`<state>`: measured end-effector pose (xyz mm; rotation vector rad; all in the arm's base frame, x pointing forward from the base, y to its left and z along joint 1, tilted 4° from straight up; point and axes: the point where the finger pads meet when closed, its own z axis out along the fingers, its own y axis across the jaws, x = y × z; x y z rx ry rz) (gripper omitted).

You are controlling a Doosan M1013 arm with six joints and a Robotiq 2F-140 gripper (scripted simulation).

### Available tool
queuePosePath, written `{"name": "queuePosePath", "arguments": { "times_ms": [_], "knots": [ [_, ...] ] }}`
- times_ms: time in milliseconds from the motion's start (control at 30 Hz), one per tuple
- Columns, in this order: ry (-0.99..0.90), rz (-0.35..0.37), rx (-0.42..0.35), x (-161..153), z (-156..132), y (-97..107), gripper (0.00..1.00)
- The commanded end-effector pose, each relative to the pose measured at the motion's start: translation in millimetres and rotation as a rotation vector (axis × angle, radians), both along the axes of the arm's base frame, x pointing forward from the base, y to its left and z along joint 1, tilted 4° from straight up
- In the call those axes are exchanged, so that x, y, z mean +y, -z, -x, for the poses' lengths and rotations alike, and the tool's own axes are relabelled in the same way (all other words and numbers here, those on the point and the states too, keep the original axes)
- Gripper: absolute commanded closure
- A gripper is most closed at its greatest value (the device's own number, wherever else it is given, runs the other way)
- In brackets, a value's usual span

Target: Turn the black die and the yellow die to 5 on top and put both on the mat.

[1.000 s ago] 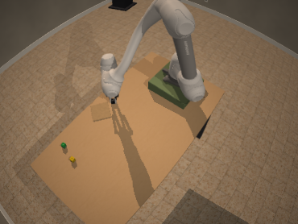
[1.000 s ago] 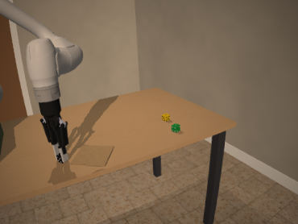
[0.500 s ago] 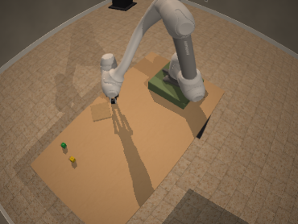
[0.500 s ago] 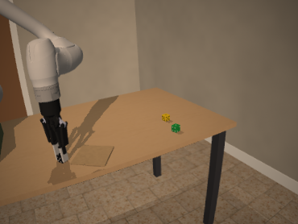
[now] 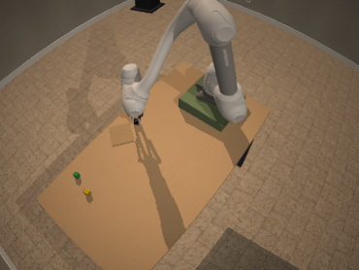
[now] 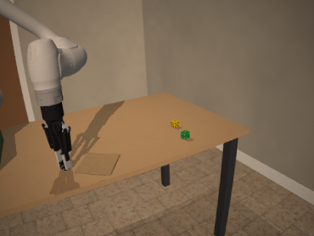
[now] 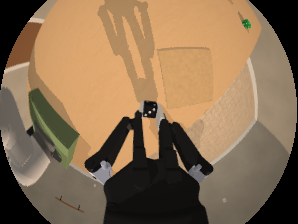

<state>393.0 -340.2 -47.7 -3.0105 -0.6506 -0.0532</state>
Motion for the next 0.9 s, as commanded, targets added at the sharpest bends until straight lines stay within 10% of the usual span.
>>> {"name": "queuePosePath", "arguments": {
  "times_ms": [0, 400, 867],
  "knots": [
    [-0.003, -0.002, -0.001, 1, -2, -12, 0.76],
    [-0.003, -0.002, -0.001, -4, 0, -88, 0.76],
    [-0.005, -0.002, -0.002, -4, 0, -92, 0.76]
  ]
}}
